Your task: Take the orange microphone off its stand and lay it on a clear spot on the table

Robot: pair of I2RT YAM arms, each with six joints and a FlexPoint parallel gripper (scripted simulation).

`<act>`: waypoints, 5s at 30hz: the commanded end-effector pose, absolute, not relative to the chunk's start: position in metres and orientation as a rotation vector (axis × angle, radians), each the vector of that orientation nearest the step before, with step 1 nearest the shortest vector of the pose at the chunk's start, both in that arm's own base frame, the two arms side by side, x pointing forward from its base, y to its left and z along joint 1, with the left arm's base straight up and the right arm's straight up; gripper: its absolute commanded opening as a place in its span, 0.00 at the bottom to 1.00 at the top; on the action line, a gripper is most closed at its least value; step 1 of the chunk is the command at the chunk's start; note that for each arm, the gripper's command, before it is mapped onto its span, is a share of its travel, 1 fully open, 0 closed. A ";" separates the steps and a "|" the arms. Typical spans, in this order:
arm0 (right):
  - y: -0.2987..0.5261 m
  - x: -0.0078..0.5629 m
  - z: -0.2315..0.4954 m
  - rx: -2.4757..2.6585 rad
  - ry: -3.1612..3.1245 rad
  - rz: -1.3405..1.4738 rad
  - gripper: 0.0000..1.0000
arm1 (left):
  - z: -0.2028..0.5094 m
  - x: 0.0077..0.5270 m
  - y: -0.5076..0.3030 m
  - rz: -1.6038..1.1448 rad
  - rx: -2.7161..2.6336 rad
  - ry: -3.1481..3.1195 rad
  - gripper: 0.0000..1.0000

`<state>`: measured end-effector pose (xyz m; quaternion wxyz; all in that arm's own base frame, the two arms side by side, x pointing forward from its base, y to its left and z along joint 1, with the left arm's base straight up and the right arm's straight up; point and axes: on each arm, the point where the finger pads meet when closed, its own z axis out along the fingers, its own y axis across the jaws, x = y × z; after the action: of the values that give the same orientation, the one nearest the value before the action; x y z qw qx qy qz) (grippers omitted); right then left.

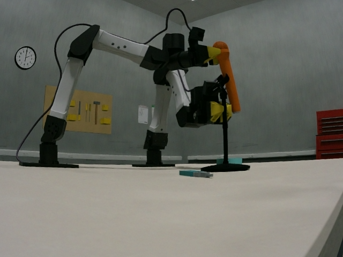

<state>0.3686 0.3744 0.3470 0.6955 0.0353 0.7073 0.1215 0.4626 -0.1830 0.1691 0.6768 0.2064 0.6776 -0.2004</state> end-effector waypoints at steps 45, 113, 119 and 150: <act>0.374 0.378 0.370 -0.024 1.573 -0.080 0.00 | 0.188 0.469 -0.179 -0.441 0.436 1.479 0.00; 0.432 0.372 0.425 0.025 1.553 0.006 0.00 | 0.184 0.467 -0.183 -0.455 0.454 1.495 1.00; 0.432 0.372 0.425 0.025 1.553 0.006 0.00 | 0.184 0.467 -0.183 -0.455 0.454 1.494 0.98; 0.432 0.372 0.425 0.025 1.553 0.005 0.00 | 0.183 0.434 -0.161 -0.451 0.452 1.485 0.98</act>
<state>0.3720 0.4388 0.4024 0.7023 -0.0189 0.7114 -0.0177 0.4414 -0.1658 0.1695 0.6775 0.2004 0.6788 -0.2001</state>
